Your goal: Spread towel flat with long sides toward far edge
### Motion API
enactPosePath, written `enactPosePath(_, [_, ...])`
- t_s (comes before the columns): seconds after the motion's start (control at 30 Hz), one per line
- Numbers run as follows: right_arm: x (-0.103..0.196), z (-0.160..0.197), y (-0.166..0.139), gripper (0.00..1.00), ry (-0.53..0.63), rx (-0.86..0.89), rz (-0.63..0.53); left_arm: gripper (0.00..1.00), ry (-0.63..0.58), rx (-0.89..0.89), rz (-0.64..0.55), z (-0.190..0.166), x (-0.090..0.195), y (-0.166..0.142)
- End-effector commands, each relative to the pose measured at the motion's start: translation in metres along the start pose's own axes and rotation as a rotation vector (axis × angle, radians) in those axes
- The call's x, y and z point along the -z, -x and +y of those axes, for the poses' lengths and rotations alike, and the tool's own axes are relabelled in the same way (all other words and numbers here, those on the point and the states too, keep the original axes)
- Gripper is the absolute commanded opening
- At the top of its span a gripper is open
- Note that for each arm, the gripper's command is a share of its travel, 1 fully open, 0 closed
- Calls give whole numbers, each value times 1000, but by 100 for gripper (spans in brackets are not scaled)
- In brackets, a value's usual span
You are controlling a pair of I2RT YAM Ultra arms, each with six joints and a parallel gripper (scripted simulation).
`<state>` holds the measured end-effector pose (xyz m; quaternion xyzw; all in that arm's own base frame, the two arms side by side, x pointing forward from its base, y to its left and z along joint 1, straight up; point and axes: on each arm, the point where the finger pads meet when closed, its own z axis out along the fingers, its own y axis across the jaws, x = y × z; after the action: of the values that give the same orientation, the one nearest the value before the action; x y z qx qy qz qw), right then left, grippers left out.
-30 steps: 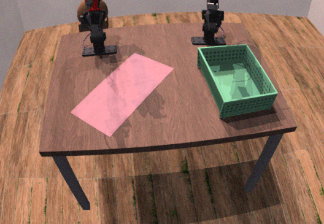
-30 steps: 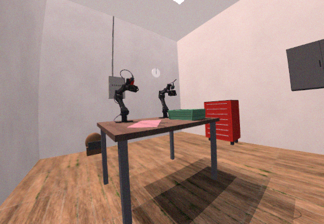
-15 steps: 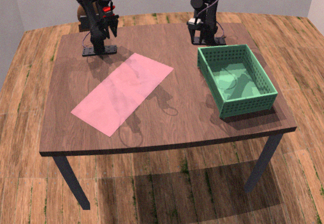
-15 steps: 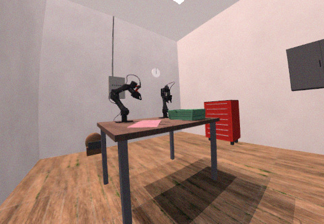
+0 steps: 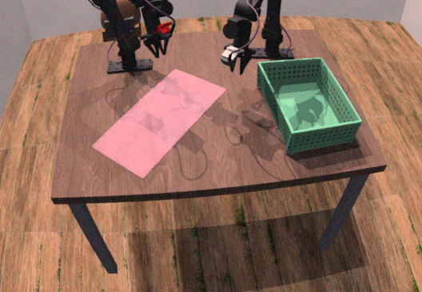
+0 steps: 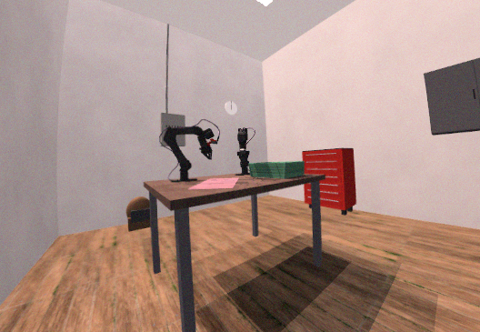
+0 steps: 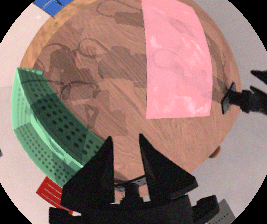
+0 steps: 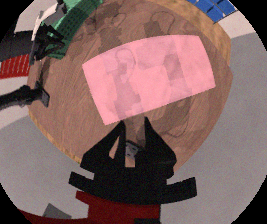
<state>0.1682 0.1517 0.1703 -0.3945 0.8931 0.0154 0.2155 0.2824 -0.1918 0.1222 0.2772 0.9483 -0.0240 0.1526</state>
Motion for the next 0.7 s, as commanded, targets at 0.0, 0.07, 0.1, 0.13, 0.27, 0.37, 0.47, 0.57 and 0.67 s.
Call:
enactPosePath(0.0, [-16, 20, -23, 34, 42, 2, 127, 34, -50, -8, 47, -17, 0, 5])
enactPosePath(0.07, [-20, 26, -26, 34, 56, 16, 153, 34, -61, -17, 77, -22, -7, 4])
enactPosePath(0.1, [-24, 33, -29, 34, 71, 29, 180, 34, -73, -26, 107, -27, -13, 3])
enactPosePath(0.13, [-27, 39, -32, 34, 86, 42, 207, 34, -84, -37, 137, -33, -20, 2])
enactPosePath(0.27, [-45, 67, -37, 34, 144, 88, 281, 34, -95, -44, 177, -54, -53, -10])
enactPosePath(0.37, [-57, 86, -46, 34, 143, 89, 281, 34, -93, -45, 184, -69, -72, -16])
enactPosePath(0.47, [-70, 104, -54, 34, 131, 91, 278, 34, -92, -38, 103, -67, -54, 7])
enactPosePath(0.57, [-78, 116, -59, 34, 124, 91, 275, 34, -85, -23, 103, -61, -54, 8])
enactPosePath(0.67, [-86, 129, -65, 34, 123, 92, 274, 34, -96, -36, 104, -67, -54, 7])
